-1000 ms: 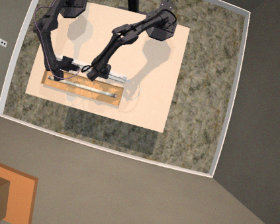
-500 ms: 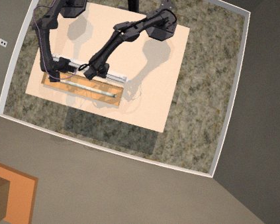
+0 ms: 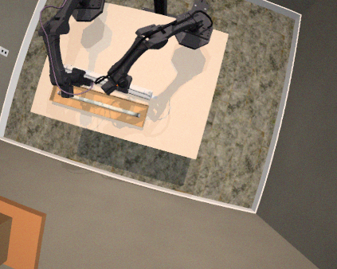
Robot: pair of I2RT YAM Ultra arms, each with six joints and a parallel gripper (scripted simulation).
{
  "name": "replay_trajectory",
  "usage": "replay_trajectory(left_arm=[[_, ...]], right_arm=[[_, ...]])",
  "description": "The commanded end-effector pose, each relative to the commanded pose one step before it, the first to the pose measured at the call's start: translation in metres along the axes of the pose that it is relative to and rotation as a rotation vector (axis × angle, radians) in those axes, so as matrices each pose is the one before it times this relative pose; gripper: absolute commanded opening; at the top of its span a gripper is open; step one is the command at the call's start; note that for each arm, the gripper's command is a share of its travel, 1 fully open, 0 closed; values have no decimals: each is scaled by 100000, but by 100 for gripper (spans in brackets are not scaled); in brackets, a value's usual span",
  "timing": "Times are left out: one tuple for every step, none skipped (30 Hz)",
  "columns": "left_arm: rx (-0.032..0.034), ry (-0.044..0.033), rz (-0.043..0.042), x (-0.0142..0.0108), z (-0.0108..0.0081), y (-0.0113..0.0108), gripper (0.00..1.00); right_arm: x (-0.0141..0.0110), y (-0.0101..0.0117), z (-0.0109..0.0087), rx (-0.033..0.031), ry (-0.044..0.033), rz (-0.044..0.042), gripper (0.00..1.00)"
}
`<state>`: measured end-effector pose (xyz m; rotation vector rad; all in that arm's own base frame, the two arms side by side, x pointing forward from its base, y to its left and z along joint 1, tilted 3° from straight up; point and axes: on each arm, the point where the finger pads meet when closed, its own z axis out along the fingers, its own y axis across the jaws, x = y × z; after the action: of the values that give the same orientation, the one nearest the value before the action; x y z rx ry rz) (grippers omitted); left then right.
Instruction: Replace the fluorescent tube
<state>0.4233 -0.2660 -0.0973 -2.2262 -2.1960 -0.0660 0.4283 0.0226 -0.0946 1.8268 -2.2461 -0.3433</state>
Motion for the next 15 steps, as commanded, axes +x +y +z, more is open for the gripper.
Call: replay_trajectory(left_arm=[[-10606,-1879,857,-1347,-1322,1204,49],[-1830,66,129,-106,68,130,49],[-2190,-106,197,-155,-42,172,49],[-1988,73,128,-110,62,108,49],[-2061,74,122,-110,57,96,49],[0,0,0,0,0,0,49],[0,0,0,0,0,0,49],[-1615,-191,704,138,106,183,49],[-2194,-3,-290,-291,15,-36,49],[-2257,73,-85,-110,32,52,49],[-2582,90,179,-163,-52,43,49],[-2430,50,59,-104,3,30,49],[-2453,50,-145,-33,-19,89,49],[-2278,11,100,-46,-94,81,49],[-1292,121,-42,11,-40,-103,49]], right_arm=[[-952,-1618,-2055,13202,-747,-917,49],[-50,-204,66,1822,84,-39,49],[-81,-224,-16,2151,-39,-73,49],[-42,-187,67,1978,85,-12,49],[-42,-174,66,2049,85,-8,49],[0,0,0,0,0,0,49],[0,0,0,0,0,0,49],[-114,-94,95,1697,-537,-135,49],[-30,-146,62,2238,331,-78,49],[-71,-119,58,2254,85,-64,49],[-86,-112,-4,2530,226,-69,49],[-55,-90,44,2431,64,-6,49],[-21,-77,44,2372,59,70,49],[-33,-37,-16,2160,119,39,49],[4,131,10,1214,88,-13,49]])
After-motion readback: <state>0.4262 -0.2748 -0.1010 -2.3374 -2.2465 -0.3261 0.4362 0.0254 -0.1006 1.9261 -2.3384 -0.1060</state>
